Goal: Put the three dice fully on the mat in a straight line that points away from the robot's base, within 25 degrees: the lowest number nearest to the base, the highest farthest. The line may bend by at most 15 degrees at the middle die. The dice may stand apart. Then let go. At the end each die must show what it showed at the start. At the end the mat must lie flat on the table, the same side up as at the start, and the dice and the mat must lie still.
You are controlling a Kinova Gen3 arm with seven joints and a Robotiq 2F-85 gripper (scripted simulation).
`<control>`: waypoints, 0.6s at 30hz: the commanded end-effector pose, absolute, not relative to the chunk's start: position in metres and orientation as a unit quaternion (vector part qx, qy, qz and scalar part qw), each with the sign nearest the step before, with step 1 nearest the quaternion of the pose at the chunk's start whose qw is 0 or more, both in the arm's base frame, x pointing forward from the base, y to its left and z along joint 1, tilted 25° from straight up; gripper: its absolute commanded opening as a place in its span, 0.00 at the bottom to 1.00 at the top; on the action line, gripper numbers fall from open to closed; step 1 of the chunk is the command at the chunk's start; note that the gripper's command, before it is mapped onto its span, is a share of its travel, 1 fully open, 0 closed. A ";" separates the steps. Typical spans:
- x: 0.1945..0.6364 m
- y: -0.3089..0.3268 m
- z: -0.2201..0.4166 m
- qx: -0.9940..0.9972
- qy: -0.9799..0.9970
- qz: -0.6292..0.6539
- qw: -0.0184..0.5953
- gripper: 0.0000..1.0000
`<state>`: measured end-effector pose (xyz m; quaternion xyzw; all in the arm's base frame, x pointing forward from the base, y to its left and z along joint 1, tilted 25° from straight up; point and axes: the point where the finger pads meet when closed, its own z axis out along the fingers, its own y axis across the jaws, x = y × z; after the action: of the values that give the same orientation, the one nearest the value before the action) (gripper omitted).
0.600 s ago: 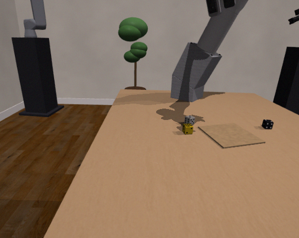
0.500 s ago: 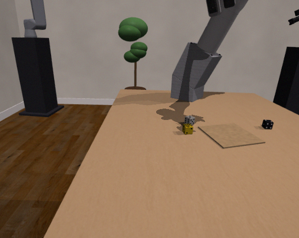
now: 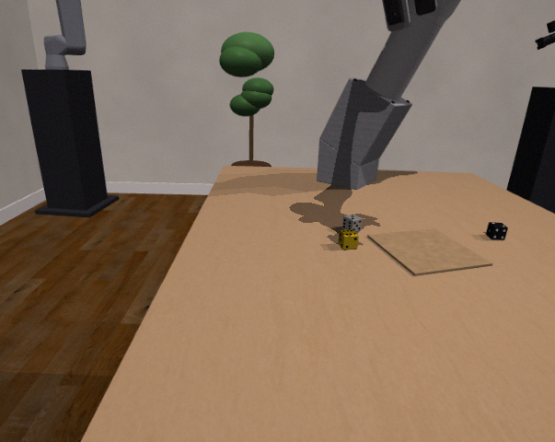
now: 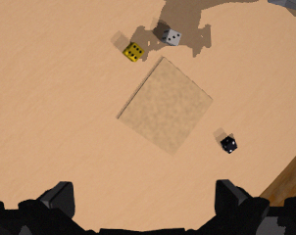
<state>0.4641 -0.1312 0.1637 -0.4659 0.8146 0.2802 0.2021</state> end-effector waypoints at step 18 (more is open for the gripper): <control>0.477 -0.107 0.116 -0.361 0.873 0.269 0.189 1.00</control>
<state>0.4793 -0.1157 0.1244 -0.3716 0.8675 0.2668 0.1955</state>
